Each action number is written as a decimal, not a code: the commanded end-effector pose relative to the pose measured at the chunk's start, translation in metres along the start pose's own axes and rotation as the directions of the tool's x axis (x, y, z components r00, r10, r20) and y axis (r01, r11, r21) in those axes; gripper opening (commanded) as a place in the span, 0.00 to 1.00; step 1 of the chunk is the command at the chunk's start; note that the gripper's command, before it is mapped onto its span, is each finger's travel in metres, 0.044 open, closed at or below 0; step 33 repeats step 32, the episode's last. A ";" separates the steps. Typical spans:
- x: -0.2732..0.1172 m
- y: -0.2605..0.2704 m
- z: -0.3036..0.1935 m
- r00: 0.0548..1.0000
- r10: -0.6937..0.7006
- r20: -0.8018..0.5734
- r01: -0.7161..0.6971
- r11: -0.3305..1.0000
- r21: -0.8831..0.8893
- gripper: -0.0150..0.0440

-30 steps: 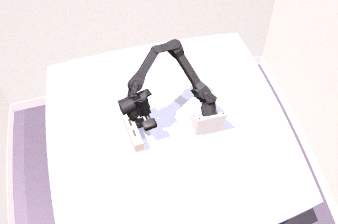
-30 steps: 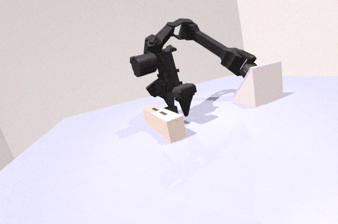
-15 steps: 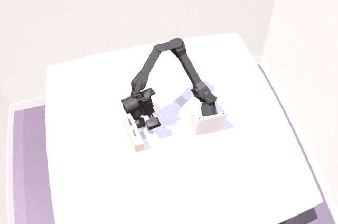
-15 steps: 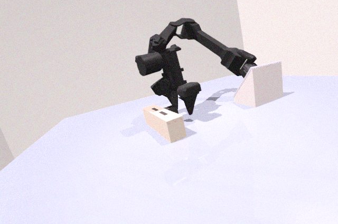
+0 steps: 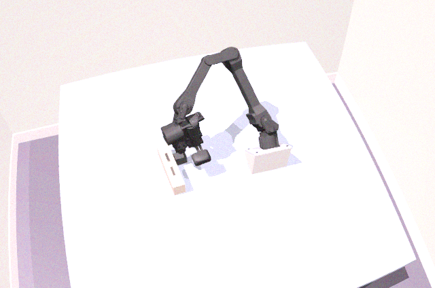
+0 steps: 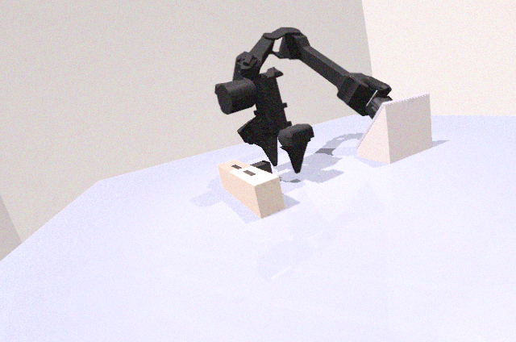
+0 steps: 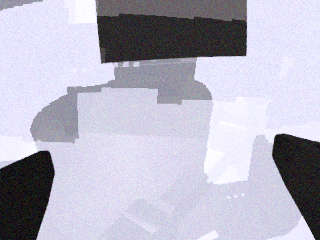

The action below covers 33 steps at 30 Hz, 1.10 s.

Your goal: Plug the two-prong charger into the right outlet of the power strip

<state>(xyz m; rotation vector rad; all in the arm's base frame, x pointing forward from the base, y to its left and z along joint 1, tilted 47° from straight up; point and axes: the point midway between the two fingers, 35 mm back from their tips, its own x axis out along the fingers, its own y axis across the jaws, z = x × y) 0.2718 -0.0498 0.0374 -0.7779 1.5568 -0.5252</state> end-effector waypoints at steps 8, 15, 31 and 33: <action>-0.052 0.001 0.013 0.921 0.006 0.389 -0.005 1.000 -0.002 1.00; -0.081 0.000 0.014 0.819 -0.003 0.574 0.001 1.000 0.004 1.00; -0.081 0.000 0.014 0.819 -0.003 0.574 0.001 1.000 0.004 1.00; -0.081 0.000 0.014 0.819 -0.003 0.574 0.001 1.000 0.004 1.00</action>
